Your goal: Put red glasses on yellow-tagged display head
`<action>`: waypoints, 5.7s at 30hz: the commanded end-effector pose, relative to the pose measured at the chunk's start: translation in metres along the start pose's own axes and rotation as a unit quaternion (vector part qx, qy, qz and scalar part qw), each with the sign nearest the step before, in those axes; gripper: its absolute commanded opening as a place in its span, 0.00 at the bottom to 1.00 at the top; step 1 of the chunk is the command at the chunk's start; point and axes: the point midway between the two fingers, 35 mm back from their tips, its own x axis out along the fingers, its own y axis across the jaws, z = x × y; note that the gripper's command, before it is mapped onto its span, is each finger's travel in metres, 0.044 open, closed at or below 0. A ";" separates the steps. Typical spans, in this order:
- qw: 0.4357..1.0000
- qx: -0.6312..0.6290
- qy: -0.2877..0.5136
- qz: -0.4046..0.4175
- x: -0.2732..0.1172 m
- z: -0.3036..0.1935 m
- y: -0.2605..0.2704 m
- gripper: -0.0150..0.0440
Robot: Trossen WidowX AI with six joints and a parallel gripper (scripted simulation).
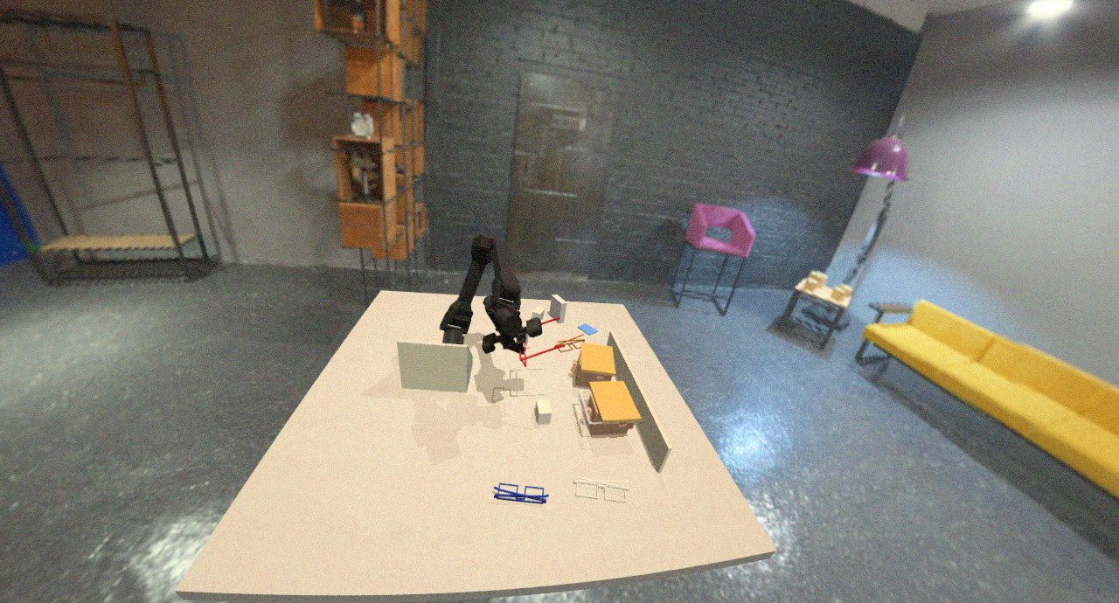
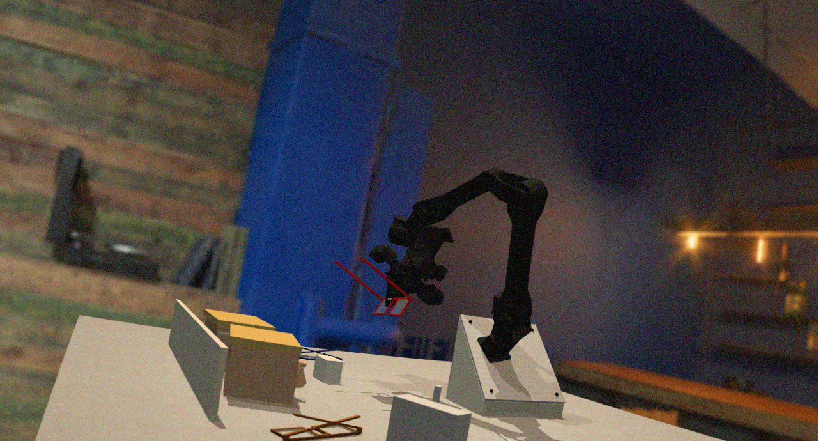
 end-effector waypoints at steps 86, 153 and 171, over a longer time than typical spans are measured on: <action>0.965 0.088 0.061 0.239 0.133 0.117 0.014 0.25; 0.966 0.086 0.061 0.237 0.174 0.102 -0.057 0.25; 0.966 0.085 0.061 0.237 0.186 0.098 -0.081 0.25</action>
